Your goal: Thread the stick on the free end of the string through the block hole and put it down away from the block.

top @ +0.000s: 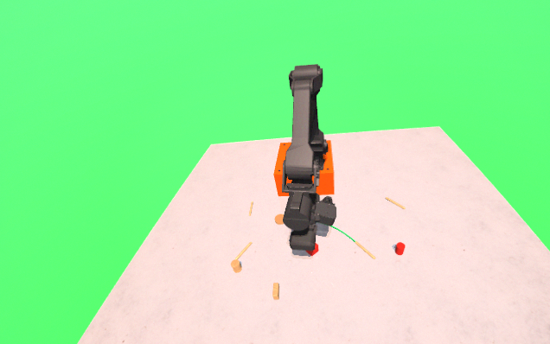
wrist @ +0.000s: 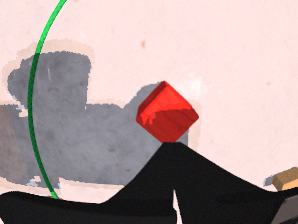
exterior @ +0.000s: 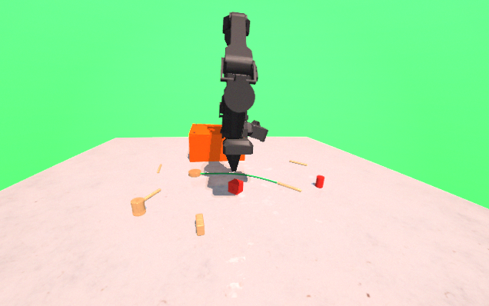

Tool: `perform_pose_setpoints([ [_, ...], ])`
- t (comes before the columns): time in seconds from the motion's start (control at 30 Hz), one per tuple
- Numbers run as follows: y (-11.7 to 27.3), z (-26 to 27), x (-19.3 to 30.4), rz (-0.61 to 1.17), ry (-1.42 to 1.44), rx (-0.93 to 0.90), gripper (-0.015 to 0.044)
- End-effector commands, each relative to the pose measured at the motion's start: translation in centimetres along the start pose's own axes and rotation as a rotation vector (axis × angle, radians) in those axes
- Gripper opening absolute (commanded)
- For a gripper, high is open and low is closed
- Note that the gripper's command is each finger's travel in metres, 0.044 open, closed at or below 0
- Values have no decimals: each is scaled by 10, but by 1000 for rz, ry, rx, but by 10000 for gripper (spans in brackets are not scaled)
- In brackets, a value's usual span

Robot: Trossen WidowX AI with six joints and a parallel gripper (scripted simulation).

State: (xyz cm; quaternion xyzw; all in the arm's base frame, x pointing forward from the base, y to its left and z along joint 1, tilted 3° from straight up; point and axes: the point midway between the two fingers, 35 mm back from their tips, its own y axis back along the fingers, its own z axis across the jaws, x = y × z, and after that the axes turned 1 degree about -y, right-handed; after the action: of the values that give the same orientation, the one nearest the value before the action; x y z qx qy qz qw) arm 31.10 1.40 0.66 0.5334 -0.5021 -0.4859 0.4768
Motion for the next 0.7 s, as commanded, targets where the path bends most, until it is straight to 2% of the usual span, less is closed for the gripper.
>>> perform_pose_setpoints([
  [0.0, 0, 0, 0, 0, 0, 0, 0],
  [0.3, 0, 0, 0, 0, 0, 0, 236],
  [0.33, 0, 0, 0, 0, 0, 0, 237],
  [0.37, 0, 0, 0, 0, 0, 0, 237],
  [0.67, 0, 0, 0, 0, 0, 0, 0],
])
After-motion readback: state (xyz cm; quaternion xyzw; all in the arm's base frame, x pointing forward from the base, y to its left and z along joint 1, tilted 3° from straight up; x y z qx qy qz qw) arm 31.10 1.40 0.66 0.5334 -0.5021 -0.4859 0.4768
